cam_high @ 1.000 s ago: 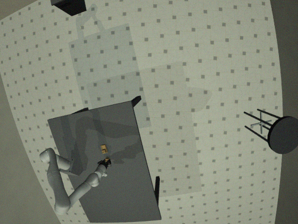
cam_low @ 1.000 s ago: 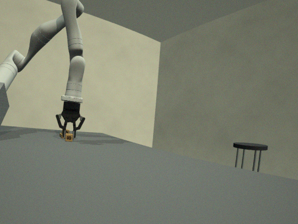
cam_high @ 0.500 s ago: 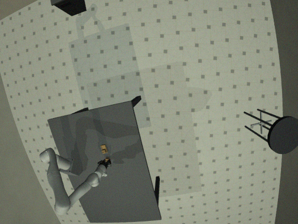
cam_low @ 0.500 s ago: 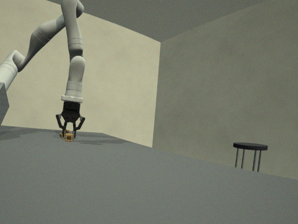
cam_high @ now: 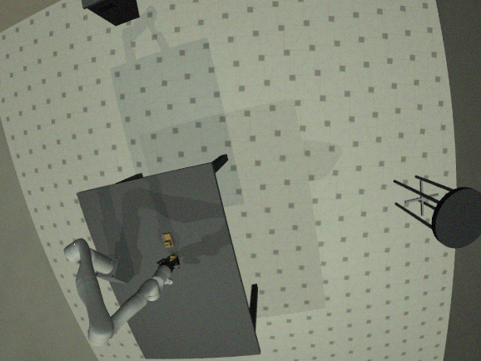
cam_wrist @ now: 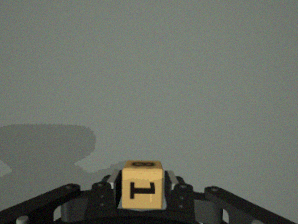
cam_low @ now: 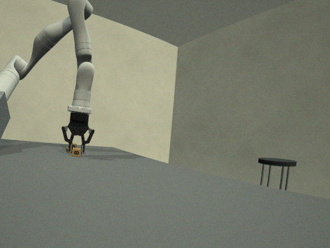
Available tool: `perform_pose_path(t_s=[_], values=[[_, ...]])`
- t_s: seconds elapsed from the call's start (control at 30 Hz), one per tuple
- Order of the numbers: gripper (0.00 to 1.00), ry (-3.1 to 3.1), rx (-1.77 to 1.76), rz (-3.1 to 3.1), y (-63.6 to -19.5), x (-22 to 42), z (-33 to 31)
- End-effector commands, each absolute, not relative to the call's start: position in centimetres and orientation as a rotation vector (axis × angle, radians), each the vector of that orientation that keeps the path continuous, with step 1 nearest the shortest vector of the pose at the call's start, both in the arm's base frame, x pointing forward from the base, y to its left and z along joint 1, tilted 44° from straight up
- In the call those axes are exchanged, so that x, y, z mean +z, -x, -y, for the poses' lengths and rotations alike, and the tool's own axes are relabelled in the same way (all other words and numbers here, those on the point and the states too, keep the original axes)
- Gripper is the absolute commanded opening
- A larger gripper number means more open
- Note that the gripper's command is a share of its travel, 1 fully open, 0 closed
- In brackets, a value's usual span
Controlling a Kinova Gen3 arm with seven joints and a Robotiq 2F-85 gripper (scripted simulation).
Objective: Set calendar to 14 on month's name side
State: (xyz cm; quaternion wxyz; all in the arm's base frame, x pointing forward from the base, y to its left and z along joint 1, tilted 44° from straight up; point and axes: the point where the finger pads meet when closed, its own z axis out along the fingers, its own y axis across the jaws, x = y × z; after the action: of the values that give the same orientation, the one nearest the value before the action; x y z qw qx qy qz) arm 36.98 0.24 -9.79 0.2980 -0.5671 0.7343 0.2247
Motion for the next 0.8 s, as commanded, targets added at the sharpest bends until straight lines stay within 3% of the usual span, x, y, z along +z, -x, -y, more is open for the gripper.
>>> perform_pose_path(t_s=[0.0, 0.1, 0.77], values=[[0.44, 1.506, 0.595, -1.952, -37.0, -9.8, -0.2], [0.48, 1.506, 0.595, -1.952, -37.0, -9.8, -0.2], [0.48, 1.506, 0.595, -1.952, -36.7, -8.4, 1.1]])
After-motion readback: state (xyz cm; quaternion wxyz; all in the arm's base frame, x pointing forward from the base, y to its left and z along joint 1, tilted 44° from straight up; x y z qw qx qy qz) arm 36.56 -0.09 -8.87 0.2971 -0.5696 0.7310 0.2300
